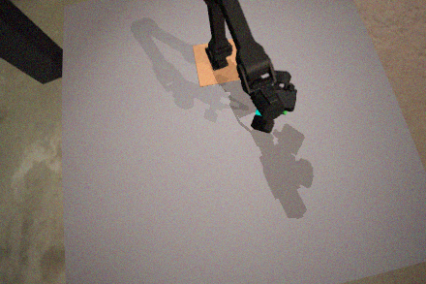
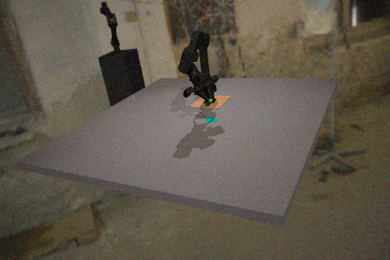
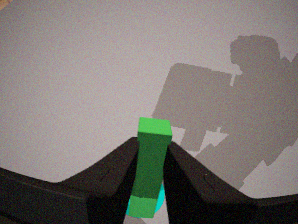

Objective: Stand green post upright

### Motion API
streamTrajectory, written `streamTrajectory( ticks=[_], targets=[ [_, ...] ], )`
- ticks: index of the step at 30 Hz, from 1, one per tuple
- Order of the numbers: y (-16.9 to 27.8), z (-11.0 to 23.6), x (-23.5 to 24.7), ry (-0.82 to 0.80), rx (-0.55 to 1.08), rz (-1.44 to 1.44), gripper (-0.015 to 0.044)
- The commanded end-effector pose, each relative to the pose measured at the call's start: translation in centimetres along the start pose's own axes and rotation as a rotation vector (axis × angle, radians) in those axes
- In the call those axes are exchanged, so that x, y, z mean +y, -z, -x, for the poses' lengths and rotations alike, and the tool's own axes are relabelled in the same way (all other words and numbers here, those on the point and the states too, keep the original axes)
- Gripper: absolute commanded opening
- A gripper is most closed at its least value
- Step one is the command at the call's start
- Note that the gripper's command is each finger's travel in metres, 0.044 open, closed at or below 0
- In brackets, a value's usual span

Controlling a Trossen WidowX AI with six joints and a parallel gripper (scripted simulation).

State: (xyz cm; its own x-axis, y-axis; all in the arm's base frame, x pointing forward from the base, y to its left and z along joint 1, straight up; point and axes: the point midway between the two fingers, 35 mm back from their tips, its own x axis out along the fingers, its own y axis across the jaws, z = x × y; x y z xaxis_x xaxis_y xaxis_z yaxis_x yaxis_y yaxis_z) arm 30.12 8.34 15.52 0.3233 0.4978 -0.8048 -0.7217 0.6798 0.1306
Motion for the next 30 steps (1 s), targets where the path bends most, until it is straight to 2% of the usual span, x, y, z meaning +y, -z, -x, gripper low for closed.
streamTrajectory(
  ticks=[1, 30],
  targets=[
    [0.06, 0.02, -0.09, -0.004, -0.027, -0.010, 0.0023],
    [0.04, 0.29, -0.70, -0.026, -0.224, -0.026, 0.0023]
  ],
)
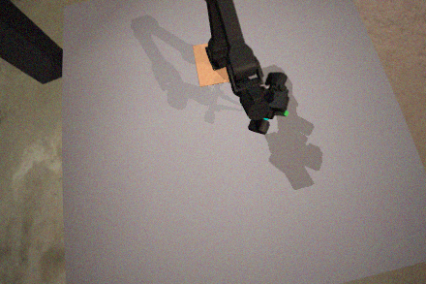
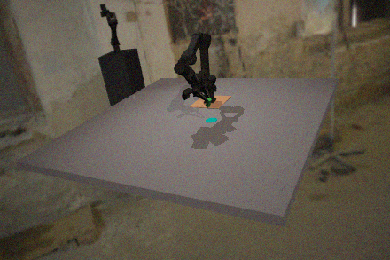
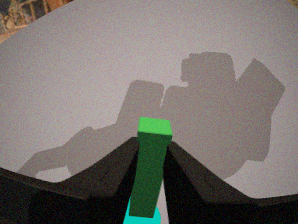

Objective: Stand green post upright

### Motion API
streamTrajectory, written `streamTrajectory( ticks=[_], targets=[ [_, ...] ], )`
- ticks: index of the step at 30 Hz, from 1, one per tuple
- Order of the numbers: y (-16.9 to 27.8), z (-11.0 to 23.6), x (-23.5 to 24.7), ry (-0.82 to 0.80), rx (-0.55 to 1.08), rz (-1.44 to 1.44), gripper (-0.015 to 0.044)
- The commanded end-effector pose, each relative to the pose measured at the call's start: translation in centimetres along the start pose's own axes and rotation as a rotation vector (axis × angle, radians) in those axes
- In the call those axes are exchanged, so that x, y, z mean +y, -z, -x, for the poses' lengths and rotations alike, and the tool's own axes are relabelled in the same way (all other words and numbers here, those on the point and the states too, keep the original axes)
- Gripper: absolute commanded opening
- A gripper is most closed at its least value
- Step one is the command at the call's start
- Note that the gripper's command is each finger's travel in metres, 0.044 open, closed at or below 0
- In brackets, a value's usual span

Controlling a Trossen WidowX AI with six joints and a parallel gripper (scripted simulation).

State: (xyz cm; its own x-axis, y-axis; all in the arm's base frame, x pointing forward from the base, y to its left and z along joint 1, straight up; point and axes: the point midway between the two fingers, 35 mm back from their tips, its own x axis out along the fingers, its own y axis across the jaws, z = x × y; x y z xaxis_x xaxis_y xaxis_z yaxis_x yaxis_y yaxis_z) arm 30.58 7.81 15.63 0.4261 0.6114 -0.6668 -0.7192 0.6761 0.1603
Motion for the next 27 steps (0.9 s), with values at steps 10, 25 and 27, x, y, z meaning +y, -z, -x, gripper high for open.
streamTrajectory(
  ticks=[10, 25, 27],
  targets=[
    [0.11, 0.33, -0.14, -0.010, -0.084, -0.005, 0.0023],
    [0.25, 0.83, -0.24, -0.022, -0.180, 0.008, 0.0023],
    [0.27, 0.90, -0.25, -0.024, -0.192, 0.011, 0.0023]
  ],
)
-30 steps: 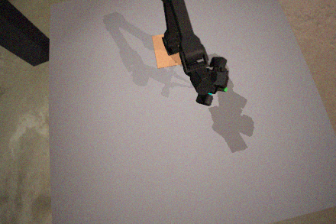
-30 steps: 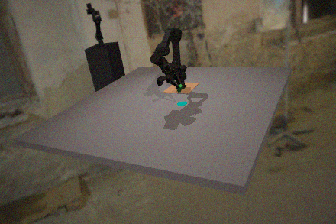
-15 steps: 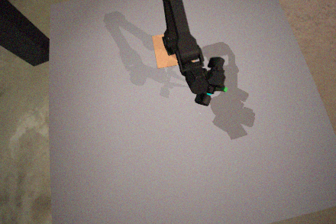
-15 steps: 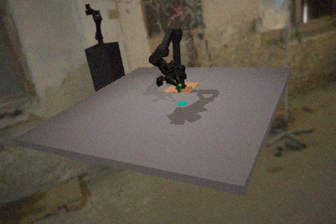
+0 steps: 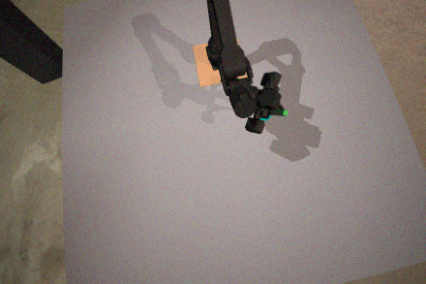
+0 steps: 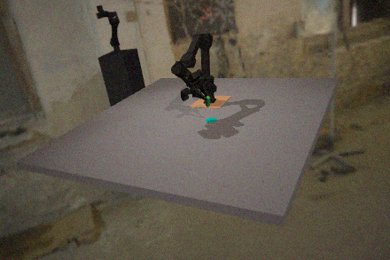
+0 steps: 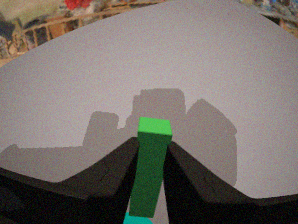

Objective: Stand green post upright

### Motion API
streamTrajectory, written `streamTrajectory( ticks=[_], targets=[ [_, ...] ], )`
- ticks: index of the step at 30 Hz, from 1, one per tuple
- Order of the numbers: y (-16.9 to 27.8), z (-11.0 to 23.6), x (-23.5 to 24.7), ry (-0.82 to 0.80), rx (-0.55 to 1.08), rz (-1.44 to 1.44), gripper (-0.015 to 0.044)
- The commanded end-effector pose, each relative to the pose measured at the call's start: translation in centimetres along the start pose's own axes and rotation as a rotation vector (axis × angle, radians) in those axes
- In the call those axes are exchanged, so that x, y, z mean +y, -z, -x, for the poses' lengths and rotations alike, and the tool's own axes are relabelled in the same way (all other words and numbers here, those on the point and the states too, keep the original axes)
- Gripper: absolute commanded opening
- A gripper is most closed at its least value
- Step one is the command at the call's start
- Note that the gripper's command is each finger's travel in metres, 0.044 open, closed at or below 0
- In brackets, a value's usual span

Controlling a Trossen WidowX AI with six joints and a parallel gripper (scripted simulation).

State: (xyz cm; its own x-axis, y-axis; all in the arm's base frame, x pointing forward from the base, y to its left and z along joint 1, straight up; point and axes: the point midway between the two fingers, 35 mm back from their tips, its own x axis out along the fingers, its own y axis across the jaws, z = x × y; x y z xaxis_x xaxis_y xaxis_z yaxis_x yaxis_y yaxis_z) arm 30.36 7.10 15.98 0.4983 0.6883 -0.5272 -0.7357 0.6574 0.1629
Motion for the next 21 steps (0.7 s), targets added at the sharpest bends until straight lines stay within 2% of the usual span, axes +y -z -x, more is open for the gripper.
streamTrajectory(
  ticks=[1, 21],
  targets=[
    [0.10, 0.20, 0.02, -0.003, -0.024, -0.001, 0.0023],
    [0.33, 1.12, 0.16, -0.020, -0.143, 0.031, 0.0023]
  ],
)
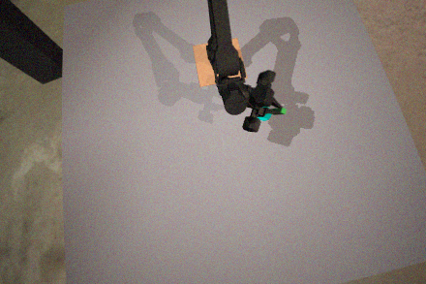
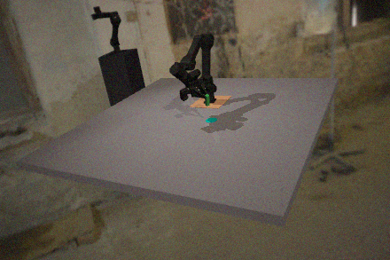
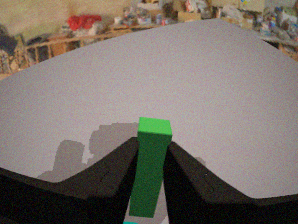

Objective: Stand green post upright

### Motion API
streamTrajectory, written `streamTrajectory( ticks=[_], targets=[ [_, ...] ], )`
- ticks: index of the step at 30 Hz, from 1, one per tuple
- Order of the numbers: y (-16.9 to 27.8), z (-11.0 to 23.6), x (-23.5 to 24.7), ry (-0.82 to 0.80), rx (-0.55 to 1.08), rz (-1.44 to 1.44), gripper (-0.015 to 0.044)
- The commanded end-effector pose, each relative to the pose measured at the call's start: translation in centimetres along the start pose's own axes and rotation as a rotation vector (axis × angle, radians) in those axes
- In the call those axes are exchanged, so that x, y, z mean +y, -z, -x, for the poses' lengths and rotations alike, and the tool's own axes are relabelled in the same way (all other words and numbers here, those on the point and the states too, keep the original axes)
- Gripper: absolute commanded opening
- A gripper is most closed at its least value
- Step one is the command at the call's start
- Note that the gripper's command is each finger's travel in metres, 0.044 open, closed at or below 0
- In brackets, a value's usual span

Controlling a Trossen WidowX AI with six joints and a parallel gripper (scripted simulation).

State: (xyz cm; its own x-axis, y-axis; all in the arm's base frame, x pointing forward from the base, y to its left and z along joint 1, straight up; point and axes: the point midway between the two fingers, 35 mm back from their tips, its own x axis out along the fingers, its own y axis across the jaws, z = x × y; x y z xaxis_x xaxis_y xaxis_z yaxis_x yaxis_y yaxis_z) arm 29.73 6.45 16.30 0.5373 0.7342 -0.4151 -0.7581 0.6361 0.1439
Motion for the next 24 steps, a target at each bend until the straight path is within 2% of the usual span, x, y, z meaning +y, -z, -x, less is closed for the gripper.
streamTrajectory(
  ticks=[1, 24],
  targets=[
    [0.1, 0.2, 0.1, -0.003, -0.023, 0.002, 0.0023],
    [0.4, 1.5, 0.7, -0.025, -0.147, 0.055, 0.0023]
  ],
)
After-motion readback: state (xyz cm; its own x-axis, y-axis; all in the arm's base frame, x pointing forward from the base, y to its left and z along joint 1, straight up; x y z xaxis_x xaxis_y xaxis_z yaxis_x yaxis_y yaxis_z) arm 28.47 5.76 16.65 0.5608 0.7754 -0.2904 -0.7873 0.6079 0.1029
